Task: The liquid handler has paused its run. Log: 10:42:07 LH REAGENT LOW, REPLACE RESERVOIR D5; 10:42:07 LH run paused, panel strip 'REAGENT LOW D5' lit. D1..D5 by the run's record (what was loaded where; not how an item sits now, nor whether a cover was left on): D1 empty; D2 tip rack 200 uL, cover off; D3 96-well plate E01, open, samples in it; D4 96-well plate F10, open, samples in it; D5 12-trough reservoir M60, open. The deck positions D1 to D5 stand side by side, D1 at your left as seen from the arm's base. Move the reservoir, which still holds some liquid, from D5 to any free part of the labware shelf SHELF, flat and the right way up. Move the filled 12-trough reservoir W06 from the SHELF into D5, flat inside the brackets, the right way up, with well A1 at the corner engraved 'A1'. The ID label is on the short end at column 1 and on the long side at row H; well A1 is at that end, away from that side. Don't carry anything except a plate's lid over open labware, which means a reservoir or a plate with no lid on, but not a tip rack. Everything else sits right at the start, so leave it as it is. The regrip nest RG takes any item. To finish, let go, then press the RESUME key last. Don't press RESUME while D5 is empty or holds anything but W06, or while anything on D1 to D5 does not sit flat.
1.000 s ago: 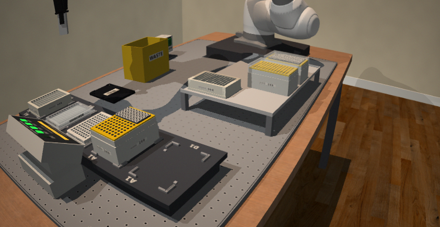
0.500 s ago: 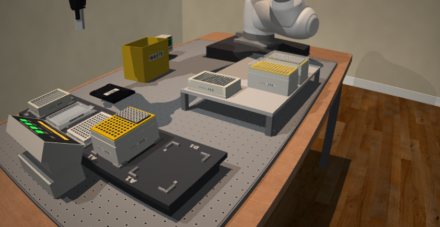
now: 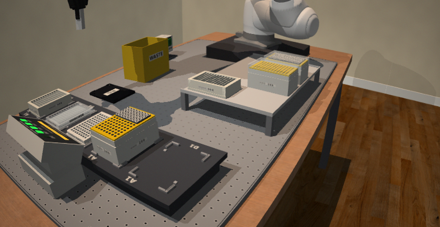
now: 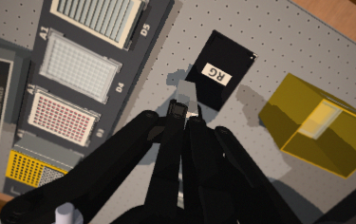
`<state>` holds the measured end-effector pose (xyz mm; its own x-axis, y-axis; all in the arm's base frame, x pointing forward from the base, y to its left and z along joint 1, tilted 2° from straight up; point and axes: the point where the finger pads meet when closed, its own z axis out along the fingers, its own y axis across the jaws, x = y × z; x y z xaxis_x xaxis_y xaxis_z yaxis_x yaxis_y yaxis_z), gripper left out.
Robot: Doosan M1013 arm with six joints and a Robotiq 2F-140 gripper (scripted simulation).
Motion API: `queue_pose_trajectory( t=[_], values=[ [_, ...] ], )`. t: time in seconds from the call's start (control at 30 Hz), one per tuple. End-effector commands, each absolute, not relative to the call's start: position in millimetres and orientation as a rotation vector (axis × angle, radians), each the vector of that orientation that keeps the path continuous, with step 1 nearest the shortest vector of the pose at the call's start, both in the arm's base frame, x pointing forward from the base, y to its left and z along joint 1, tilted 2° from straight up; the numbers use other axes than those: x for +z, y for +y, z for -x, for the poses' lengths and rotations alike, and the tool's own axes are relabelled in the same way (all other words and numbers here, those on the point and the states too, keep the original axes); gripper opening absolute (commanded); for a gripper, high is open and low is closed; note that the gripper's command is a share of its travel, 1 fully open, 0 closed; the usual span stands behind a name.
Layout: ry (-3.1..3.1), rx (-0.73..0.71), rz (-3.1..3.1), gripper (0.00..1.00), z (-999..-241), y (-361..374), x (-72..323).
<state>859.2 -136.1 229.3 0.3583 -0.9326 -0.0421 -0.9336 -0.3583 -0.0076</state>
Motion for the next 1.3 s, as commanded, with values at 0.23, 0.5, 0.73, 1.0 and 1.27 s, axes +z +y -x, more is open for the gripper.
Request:
queue_pose_trajectory(
  t=[0.23,0.5,0.73,1.0,1.27],
  values=[
    [1.908,0.050,2.459,0.00,-858,-125,230],
    [1.730,0.047,2.585,0.00,-823,-130,230],
    [1.598,0.044,2.667,0.00,-798,-133,230],
    [1.379,0.040,2.784,0.00,-759,-138,230],
    [1.209,0.037,2.861,0.00,-729,-142,230]
  ],
)
